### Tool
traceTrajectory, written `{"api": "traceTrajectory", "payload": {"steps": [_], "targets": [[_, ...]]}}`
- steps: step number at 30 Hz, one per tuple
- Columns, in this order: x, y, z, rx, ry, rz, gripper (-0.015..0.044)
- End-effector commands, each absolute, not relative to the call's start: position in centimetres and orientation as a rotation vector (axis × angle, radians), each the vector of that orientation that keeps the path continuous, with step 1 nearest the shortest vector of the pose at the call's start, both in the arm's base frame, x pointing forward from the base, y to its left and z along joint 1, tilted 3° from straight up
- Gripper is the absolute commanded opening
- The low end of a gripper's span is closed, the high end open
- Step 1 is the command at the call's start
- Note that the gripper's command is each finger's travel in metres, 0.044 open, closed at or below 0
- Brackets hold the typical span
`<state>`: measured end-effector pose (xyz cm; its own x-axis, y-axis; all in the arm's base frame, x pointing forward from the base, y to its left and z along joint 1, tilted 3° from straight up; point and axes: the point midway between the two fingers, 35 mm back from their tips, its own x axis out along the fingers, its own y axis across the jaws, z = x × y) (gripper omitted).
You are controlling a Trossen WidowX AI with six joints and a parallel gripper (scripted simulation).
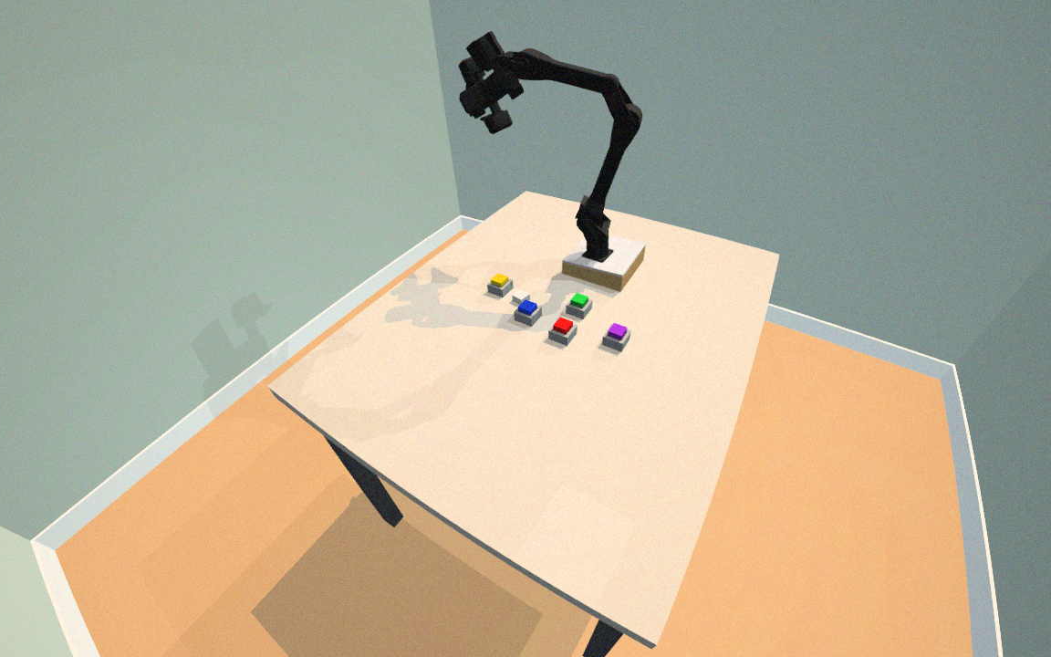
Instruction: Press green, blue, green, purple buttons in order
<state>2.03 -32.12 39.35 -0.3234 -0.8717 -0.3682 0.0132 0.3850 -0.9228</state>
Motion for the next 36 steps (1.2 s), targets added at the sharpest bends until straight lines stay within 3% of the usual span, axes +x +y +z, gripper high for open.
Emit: {"api": "traceTrajectory", "payload": {"steps": [1, 10, 18, 23, 29, 36], "targets": [[8.7, -31.0, 35.4, -0.734, 1.466, -0.95, 0.04], [19.7, -23.7, 27.8, -0.571, 1.246, -0.615, 0.04], [24.7, -13.0, 21.3, -0.374, 1.211, -0.315, 0.04], [24.7, -5.5, 17.4, -0.252, 1.271, -0.15, 0.04], [21.1, 2.7, 13.4, -0.137, 1.426, -0.01, 0.04], [18.0, 6.0, 11.6, -0.103, 1.533, 0.024, 0.04]]}}
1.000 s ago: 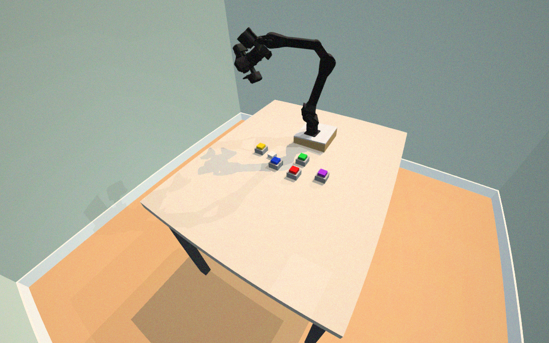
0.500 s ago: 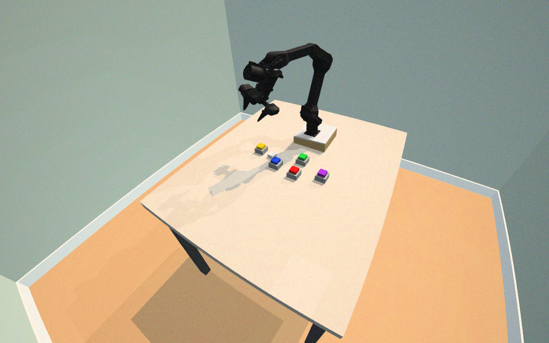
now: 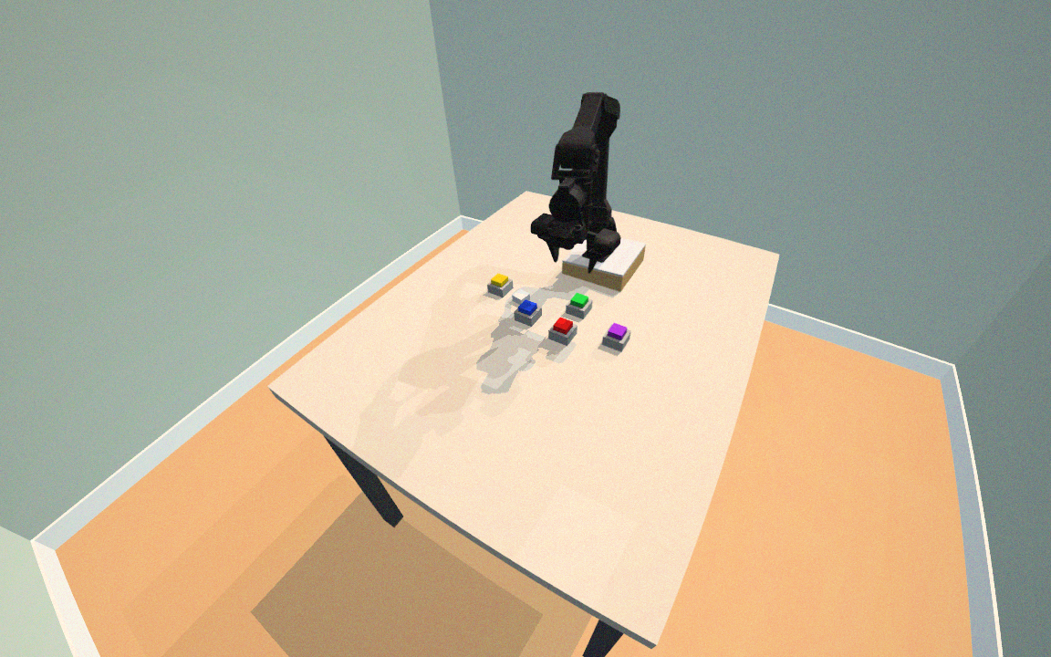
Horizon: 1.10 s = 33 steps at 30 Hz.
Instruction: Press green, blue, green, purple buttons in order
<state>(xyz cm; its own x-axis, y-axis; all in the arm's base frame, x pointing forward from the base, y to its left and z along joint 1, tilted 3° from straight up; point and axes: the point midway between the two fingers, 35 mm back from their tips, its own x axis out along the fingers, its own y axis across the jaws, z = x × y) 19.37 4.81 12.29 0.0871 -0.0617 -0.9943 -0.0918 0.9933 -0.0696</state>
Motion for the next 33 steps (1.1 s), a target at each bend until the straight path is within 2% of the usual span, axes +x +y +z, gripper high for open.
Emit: {"api": "traceTrajectory", "payload": {"steps": [1, 4, 11, 18, 19, 33], "targets": [[18.0, 6.0, 11.6, -0.103, 1.533, 0.024, 0.04], [18.0, 6.0, 11.6, -0.103, 1.533, 0.024, 0.04], [18.3, 5.7, 5.6, -0.104, 1.533, 0.024, 0.0216], [18.2, 5.7, 5.4, -0.104, 1.533, 0.024, 0.0032], [18.2, 5.7, 5.4, -0.104, 1.533, 0.024, 0.002], [18.3, 5.6, 5.0, -0.104, 1.533, 0.024, 0.002]]}}
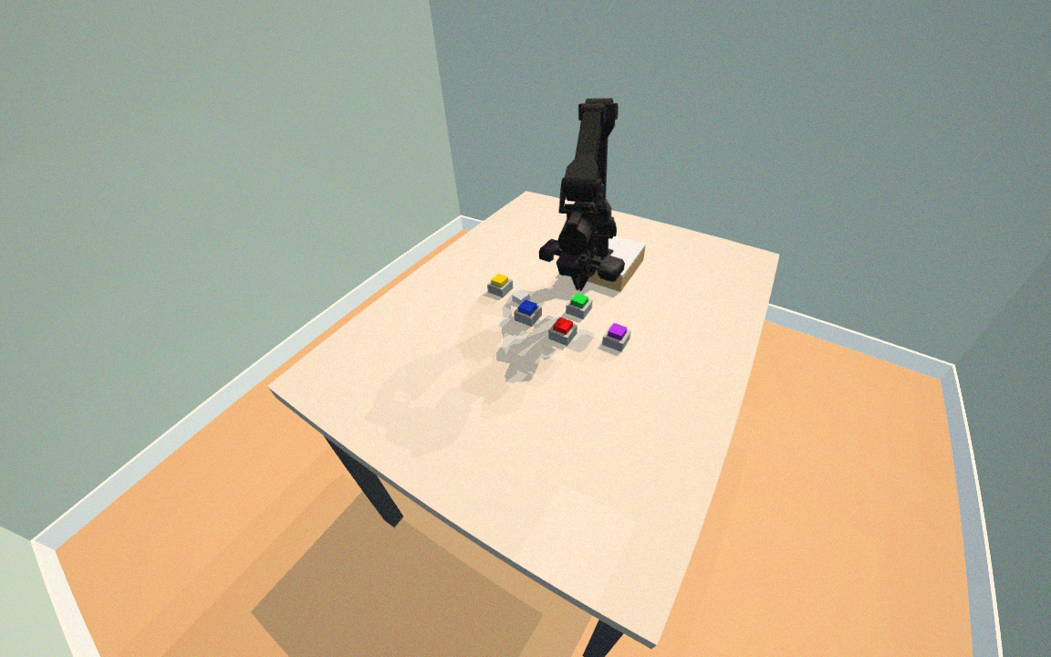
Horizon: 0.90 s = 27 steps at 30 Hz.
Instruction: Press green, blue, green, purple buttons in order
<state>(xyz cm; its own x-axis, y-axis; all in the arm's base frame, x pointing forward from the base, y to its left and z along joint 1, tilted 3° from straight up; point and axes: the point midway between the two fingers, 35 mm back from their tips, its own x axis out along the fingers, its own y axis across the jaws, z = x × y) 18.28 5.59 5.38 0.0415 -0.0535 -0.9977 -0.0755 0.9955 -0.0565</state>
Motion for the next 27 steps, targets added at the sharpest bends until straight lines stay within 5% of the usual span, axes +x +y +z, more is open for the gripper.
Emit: {"api": "traceTrajectory", "payload": {"steps": [1, 27], "targets": [[18.3, 5.6, 4.8, -0.104, 1.533, 0.024, 0.002], [18.3, 5.5, 2.2, -0.104, 1.533, 0.024, 0.002]]}}
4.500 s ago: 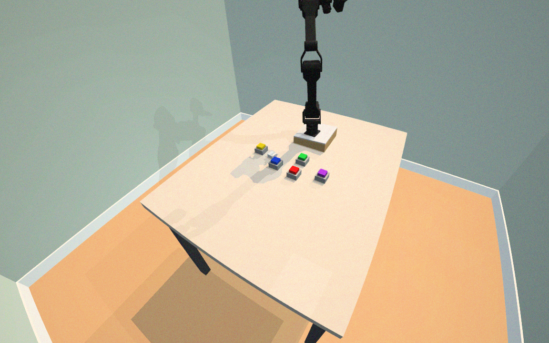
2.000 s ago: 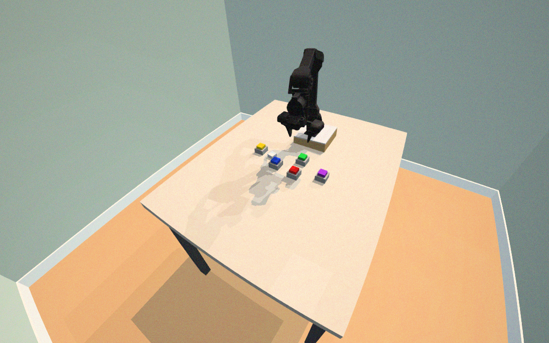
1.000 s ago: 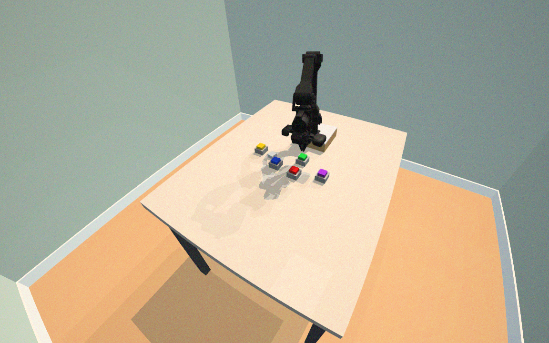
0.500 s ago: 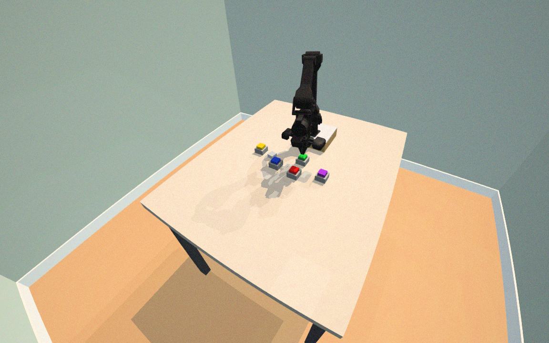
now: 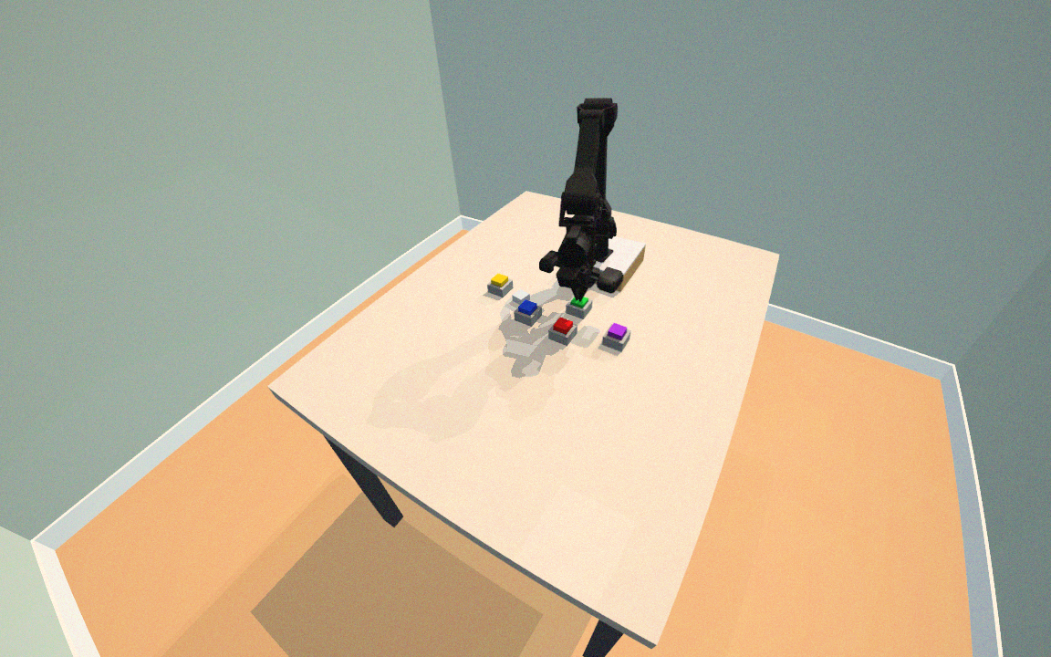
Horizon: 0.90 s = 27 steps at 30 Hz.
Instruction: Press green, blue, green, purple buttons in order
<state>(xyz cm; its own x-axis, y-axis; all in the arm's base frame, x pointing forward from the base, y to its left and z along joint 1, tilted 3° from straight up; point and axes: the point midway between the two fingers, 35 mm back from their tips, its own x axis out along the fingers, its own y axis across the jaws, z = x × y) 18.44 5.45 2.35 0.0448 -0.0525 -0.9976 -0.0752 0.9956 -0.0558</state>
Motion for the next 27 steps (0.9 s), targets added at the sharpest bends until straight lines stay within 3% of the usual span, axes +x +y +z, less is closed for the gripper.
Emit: {"api": "traceTrajectory", "payload": {"steps": [1, 14, 27], "targets": [[18.3, 5.5, 2.2, -0.104, 1.533, 0.024, 0.002], [18.3, 5.5, 2.2, -0.104, 1.533, 0.024, 0.002], [18.3, 5.9, 8.5, -0.103, 1.533, 0.024, 0.002]]}}
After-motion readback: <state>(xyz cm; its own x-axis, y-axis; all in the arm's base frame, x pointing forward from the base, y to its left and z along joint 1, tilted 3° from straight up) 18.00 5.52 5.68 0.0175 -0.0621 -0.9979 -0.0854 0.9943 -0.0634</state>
